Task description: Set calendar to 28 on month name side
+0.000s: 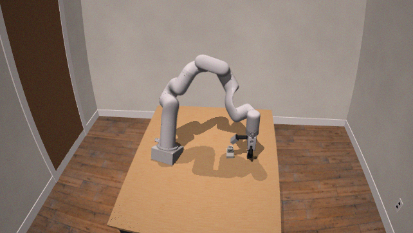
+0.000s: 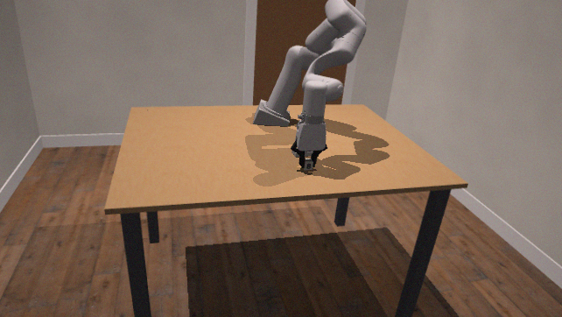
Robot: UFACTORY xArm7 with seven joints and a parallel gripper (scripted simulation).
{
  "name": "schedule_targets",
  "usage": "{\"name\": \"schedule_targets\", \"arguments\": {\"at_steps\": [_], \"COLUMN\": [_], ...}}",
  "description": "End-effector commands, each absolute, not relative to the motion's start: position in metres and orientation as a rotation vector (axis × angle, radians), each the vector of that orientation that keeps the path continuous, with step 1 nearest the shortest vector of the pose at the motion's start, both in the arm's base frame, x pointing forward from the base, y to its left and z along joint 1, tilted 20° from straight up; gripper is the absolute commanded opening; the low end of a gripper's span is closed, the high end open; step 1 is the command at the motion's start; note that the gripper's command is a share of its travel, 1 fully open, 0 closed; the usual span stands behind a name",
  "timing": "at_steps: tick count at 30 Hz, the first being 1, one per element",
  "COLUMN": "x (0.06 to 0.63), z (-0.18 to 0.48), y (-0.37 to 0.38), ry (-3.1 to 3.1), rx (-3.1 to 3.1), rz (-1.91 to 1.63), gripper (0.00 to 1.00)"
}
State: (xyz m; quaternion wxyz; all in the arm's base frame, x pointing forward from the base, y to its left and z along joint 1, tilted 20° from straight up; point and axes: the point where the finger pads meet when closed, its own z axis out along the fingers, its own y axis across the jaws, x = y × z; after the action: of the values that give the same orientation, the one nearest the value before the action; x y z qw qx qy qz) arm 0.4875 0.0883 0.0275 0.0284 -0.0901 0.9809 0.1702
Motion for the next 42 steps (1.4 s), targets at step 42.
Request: {"name": "schedule_targets", "arguments": {"at_steps": [42], "x": [0.4891], "z": [0.0291], "y": [0.0873], "ry": [3.023], "rx": [-0.276], "rz": [0.524], "gripper": [0.33]}}
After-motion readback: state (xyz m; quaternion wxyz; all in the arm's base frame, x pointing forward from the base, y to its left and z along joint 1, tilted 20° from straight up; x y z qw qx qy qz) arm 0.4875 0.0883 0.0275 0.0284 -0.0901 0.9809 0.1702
